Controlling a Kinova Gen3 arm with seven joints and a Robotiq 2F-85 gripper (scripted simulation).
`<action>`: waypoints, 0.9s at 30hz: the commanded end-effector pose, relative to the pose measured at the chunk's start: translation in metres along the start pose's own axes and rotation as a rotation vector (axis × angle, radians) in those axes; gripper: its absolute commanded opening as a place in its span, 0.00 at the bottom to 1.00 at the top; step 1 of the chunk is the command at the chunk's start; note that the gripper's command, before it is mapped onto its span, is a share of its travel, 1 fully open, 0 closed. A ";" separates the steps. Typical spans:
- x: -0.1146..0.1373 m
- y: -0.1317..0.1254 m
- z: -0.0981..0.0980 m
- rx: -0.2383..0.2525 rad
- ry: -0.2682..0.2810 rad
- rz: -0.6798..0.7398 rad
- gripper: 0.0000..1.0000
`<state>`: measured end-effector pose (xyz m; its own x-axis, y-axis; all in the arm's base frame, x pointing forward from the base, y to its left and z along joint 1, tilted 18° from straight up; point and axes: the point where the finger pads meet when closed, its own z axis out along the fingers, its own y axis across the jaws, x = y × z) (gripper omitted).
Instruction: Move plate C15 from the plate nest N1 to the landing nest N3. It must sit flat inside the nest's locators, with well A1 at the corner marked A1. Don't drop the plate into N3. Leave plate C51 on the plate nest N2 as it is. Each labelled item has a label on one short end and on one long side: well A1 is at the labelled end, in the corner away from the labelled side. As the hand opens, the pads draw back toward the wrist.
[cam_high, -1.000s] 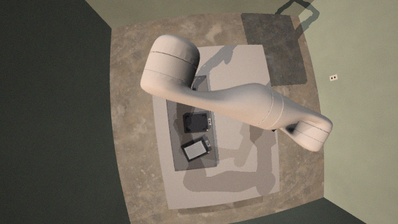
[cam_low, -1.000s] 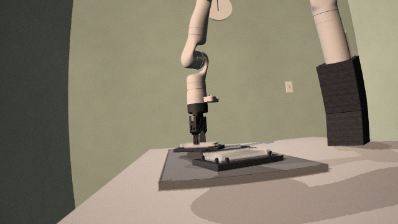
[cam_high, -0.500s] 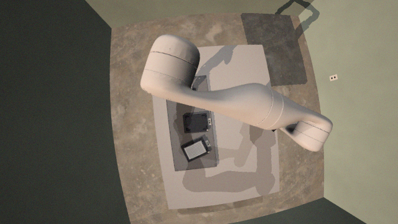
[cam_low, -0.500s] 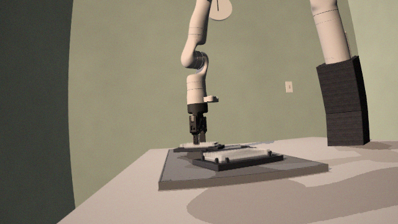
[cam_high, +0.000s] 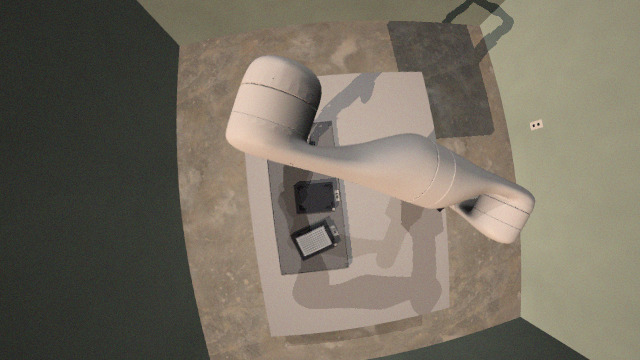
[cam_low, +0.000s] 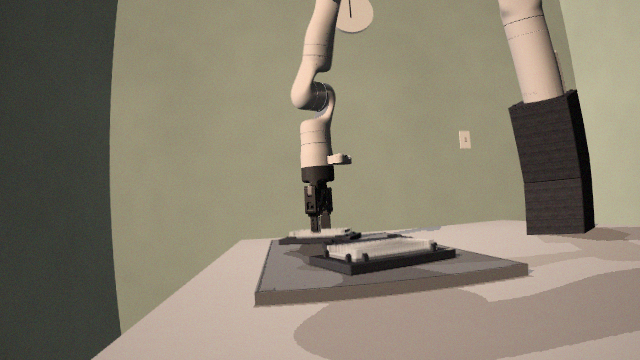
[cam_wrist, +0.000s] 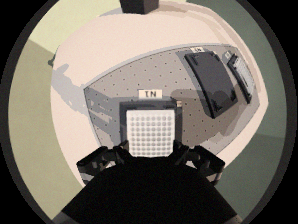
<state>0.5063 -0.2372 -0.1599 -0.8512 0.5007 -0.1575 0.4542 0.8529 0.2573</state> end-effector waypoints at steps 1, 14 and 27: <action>-0.001 0.000 0.001 0.001 -0.002 0.000 0.00; -0.001 0.000 0.001 0.001 -0.002 0.000 0.00; -0.001 0.000 -0.002 0.001 -0.002 0.000 0.00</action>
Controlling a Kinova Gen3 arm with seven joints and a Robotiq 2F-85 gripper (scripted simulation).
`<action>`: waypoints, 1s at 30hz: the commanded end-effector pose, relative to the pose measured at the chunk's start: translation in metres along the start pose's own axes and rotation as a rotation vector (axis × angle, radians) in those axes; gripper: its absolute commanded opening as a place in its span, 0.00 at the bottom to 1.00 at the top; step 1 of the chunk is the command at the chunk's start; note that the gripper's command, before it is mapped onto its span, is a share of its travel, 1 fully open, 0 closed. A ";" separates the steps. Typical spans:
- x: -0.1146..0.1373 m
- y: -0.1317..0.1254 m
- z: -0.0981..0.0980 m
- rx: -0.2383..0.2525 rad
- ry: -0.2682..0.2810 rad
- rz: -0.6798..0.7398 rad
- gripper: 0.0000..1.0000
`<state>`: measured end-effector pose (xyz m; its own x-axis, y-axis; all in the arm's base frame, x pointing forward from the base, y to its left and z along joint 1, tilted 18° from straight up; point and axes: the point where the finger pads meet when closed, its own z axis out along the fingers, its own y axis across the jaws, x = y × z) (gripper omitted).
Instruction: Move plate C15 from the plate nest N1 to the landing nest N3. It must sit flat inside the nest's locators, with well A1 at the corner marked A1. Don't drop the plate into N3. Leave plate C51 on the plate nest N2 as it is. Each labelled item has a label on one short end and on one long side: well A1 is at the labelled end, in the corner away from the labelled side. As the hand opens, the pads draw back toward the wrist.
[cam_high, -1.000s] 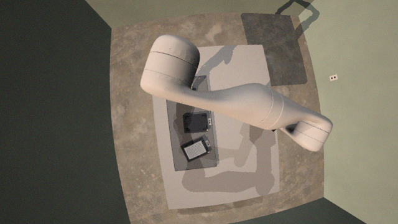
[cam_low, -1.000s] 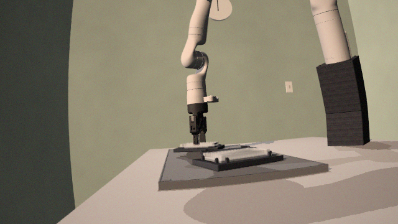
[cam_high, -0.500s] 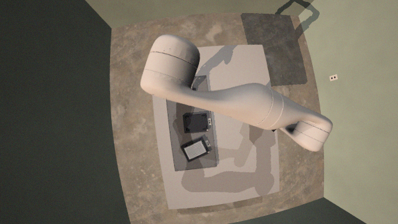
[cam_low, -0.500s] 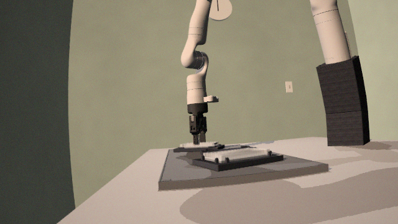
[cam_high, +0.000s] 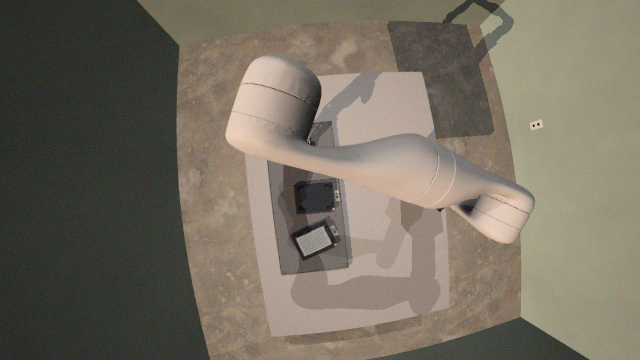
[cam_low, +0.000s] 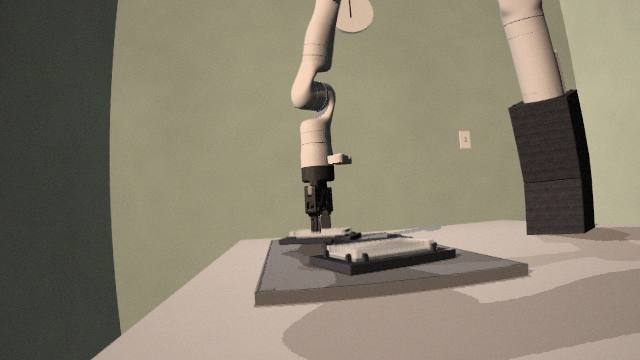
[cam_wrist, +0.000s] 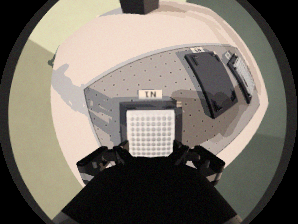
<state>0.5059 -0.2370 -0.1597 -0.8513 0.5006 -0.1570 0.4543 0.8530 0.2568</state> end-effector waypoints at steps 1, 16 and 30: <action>-0.001 0.000 -0.002 0.000 -0.003 0.000 0.00; -0.001 0.000 -0.006 0.000 -0.003 0.000 0.00; -0.001 0.000 -0.010 0.000 -0.003 0.000 0.00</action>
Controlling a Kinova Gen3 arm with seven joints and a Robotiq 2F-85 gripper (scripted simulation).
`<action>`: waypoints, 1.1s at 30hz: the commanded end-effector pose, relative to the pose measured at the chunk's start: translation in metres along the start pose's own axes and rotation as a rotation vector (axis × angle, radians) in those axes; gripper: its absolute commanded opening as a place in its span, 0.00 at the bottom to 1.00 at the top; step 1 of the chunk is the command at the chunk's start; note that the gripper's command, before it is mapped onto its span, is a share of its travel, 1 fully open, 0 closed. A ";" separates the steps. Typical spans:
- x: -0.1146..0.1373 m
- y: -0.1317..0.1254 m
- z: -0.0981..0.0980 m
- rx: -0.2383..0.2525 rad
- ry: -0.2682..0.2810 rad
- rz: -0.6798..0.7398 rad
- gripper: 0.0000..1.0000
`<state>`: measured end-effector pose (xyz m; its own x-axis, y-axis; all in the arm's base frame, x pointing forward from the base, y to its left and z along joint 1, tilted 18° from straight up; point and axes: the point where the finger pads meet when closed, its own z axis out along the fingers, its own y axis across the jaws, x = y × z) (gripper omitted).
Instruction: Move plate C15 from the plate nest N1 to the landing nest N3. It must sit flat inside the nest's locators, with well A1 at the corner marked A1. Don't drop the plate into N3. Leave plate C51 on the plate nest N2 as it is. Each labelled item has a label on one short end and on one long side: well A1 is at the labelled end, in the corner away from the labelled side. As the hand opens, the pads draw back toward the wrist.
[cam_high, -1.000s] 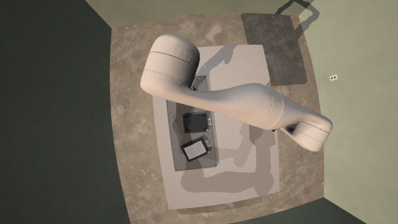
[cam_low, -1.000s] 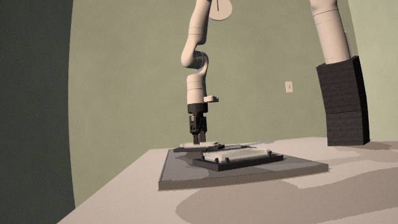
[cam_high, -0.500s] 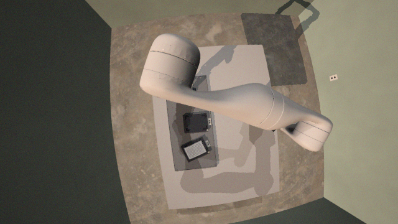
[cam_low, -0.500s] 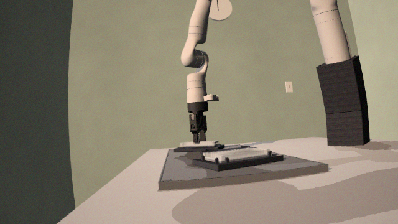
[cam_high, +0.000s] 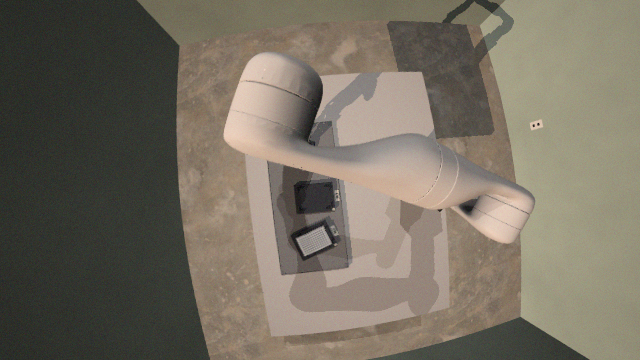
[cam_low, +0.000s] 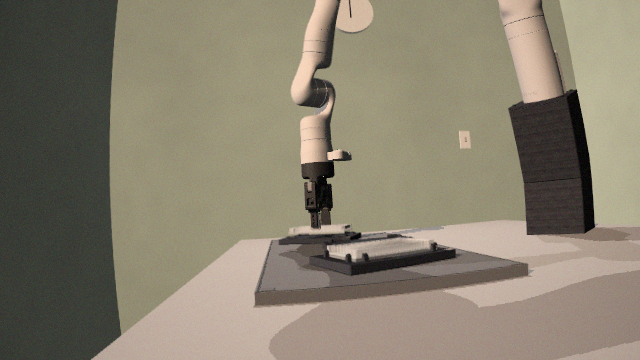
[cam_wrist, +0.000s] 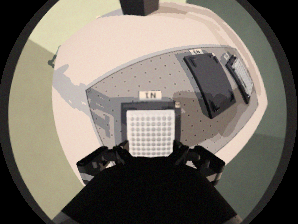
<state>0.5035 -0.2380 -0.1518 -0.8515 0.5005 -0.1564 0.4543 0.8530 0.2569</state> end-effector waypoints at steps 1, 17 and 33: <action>-0.002 0.000 -0.002 0.001 -0.003 0.000 0.00; -0.002 0.000 -0.014 0.001 -0.003 0.000 0.00; -0.001 0.000 -0.033 0.001 -0.003 0.000 0.00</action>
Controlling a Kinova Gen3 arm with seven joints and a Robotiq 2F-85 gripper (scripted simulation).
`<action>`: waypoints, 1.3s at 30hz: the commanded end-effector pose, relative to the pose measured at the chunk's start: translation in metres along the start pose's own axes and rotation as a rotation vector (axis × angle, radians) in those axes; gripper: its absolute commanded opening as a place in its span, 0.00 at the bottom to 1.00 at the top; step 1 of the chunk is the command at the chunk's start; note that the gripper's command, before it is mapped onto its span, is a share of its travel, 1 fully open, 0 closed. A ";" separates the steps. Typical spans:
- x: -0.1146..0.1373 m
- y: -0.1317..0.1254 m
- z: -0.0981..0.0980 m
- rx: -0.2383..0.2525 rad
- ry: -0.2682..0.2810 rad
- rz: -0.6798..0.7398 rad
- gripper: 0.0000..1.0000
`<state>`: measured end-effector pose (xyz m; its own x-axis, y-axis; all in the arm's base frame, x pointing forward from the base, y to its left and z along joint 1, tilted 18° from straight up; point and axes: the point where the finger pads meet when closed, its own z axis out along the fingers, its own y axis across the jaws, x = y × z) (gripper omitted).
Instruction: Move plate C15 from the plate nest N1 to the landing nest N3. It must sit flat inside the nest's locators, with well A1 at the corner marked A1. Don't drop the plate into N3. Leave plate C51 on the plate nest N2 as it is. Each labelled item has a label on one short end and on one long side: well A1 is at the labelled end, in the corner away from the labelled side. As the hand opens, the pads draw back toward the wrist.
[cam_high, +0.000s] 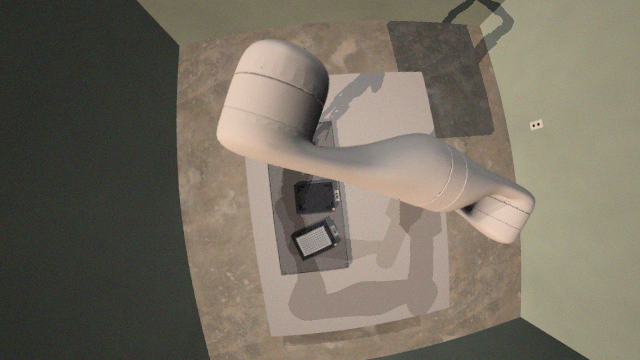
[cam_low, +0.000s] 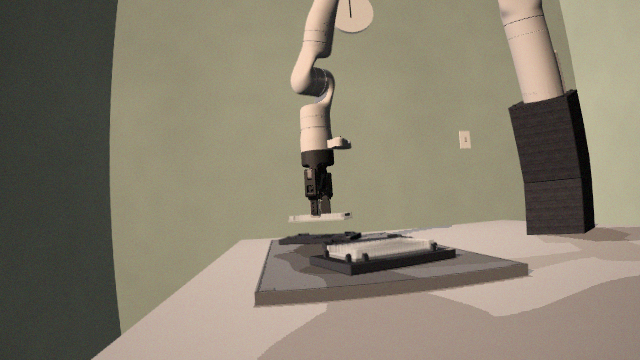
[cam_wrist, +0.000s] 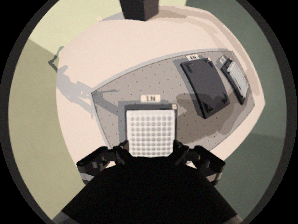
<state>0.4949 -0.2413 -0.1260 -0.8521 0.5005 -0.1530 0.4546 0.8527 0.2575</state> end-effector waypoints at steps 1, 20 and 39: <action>-0.003 0.000 -0.007 0.001 -0.007 -0.001 0.00; 0.007 0.013 -0.008 0.001 -0.006 -0.059 0.00; 0.044 0.056 -0.008 0.002 -0.006 -0.257 0.00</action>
<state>0.4826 -0.1799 -0.1133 -0.9340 0.2843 -0.2166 0.2399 0.9479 0.2095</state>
